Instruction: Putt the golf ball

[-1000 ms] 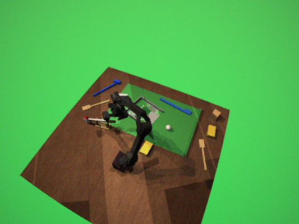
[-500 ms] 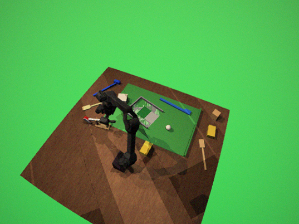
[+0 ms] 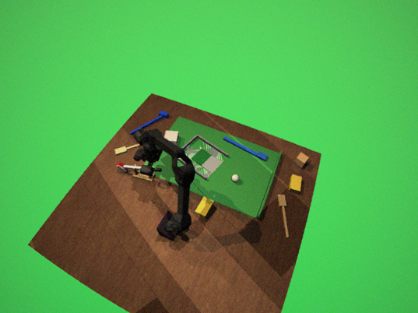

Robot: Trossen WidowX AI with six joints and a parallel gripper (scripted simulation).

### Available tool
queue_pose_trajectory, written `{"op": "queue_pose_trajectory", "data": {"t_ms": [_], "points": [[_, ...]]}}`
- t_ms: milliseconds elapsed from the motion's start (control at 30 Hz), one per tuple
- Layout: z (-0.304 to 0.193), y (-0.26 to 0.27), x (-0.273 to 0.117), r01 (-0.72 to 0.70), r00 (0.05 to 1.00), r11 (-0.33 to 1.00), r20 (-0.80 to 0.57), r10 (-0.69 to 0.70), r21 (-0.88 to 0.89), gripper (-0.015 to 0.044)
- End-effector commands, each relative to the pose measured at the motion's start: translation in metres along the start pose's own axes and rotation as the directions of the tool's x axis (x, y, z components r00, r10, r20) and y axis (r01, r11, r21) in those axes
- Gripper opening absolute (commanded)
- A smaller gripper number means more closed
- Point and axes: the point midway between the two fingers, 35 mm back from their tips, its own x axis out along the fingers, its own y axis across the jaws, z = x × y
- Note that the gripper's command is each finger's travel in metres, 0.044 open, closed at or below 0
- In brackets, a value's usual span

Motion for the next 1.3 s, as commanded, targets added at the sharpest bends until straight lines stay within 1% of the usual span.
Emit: {"op": "queue_pose_trajectory", "data": {"t_ms": [0,233,1033,1267], "points": [[-0.001,-0.001,0.006,0.001,1.0,1.0,-0.003,-0.001,-0.002,0.044],[-0.001,-0.001,0.028,0.002,1.0,1.0,-0.003,-0.002,-0.002,0.044],[-0.002,-0.001,0.052,0.002,1.0,1.0,-0.004,-0.002,-0.001,0.044],[0.0,-0.001,0.049,0.002,1.0,1.0,0.0,-0.002,0.002,0.0256]]}}
